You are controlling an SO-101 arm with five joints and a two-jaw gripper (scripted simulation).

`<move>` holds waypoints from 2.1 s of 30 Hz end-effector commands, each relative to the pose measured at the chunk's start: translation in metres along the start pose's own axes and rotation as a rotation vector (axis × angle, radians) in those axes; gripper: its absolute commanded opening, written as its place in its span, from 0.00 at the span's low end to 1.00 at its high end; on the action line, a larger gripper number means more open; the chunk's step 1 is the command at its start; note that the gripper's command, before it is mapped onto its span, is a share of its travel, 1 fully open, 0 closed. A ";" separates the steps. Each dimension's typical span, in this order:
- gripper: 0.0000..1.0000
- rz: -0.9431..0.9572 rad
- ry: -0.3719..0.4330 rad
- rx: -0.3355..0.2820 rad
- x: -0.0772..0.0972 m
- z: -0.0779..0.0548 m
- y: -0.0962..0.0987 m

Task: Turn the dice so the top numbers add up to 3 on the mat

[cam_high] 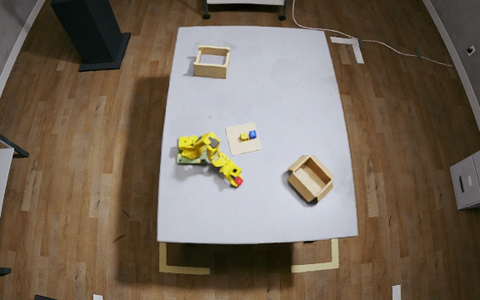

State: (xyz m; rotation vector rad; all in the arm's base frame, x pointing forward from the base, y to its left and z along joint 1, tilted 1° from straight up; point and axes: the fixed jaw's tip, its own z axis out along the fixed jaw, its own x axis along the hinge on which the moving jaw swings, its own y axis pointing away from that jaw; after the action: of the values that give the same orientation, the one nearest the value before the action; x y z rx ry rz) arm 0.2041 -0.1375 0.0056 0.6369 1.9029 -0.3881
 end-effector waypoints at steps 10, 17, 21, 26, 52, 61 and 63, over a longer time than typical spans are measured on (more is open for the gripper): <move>0.00 -0.011 -0.020 -0.007 0.000 0.003 0.002; 0.00 -0.011 -0.020 -0.007 0.004 0.004 0.002; 0.00 -0.011 -0.020 -0.007 0.006 0.005 0.002; 0.00 -0.011 -0.020 -0.007 0.006 0.005 0.002; 0.00 -0.011 -0.020 -0.007 0.010 0.007 0.002; 0.00 -0.011 -0.020 -0.007 0.010 0.007 0.002; 0.02 -0.011 -0.020 -0.007 0.010 0.007 0.002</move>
State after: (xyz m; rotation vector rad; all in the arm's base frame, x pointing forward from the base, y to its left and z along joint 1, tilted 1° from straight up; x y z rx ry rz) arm 0.2051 -0.1380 -0.0066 0.6329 1.8936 -0.3899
